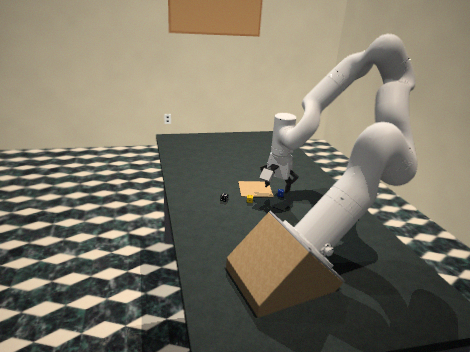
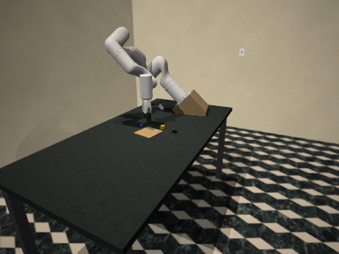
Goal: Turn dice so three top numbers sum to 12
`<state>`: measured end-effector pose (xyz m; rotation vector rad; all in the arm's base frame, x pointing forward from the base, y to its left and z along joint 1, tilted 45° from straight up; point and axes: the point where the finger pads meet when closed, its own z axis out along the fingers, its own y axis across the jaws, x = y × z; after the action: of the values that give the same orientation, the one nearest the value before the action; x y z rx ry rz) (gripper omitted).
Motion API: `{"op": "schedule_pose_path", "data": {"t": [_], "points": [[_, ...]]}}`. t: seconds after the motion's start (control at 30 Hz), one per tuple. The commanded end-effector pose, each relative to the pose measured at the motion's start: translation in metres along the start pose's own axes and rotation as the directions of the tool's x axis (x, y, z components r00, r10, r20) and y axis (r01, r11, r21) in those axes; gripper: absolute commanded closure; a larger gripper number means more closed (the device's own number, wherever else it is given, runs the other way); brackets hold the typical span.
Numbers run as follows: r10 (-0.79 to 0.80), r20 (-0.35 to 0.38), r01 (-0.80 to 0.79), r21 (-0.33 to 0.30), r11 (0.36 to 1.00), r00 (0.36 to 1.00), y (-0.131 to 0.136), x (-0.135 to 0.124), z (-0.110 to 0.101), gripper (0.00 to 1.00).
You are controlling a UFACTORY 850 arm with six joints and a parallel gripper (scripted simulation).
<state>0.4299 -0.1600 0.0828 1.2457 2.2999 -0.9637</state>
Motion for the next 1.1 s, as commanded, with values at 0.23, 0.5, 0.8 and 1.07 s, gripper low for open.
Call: {"op": "schedule_pose_path", "data": {"t": [0.23, 0.5, 0.8, 1.07], "points": [[0.000, 0.001, 0.000, -0.001, 1.000, 1.000, 0.000, 0.000, 0.000, 0.00], [0.000, 0.001, 0.000, -0.001, 1.000, 1.000, 0.000, 0.000, 0.000, 0.00], [0.000, 0.001, 0.000, -0.001, 1.000, 1.000, 0.017, 0.025, 0.000, 0.00], [0.000, 0.001, 0.000, -0.001, 1.000, 1.000, 0.045, 0.068, 0.000, 0.00]]}}
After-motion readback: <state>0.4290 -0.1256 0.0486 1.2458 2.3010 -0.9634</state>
